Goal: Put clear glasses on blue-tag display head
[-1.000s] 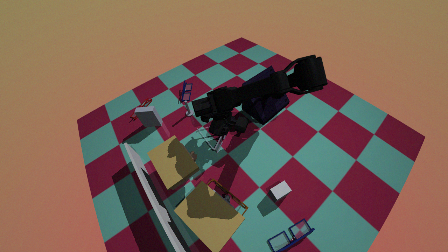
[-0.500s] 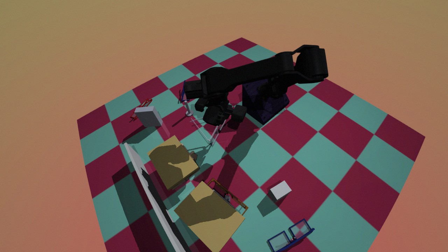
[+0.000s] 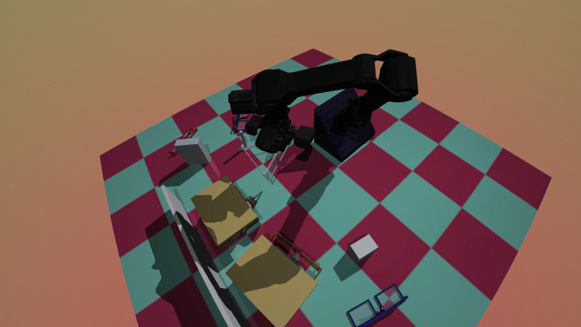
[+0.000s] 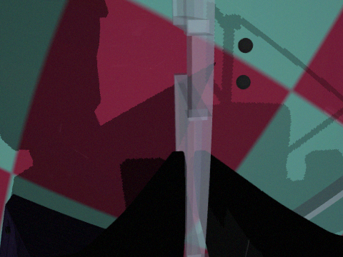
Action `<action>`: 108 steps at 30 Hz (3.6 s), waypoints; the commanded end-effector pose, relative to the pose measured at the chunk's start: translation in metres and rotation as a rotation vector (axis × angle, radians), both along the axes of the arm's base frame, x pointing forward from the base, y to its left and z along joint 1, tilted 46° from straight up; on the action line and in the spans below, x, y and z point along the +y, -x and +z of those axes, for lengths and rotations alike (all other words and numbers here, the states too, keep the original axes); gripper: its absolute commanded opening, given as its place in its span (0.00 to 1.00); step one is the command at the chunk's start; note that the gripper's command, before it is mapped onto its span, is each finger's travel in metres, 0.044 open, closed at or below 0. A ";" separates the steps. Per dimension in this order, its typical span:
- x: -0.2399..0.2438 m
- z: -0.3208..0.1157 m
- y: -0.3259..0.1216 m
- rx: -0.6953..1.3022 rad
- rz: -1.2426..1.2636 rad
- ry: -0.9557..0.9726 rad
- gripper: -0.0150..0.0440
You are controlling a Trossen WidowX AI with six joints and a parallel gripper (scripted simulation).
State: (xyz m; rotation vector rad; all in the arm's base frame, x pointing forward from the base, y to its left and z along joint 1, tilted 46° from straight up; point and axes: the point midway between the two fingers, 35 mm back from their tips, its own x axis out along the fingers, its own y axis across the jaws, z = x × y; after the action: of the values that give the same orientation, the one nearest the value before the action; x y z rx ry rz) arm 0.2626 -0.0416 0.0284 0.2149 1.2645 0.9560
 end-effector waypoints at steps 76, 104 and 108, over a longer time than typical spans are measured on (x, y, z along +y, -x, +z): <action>-0.066 -0.151 -0.008 0.000 0.003 0.007 0.25; -0.050 -0.136 -0.024 0.000 0.003 0.005 0.25; -0.048 -0.134 -0.027 0.000 0.003 0.004 0.25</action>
State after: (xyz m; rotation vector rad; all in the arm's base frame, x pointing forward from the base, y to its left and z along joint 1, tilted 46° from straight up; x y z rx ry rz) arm 0.2862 -0.0934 -0.1078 0.2043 1.2693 0.9533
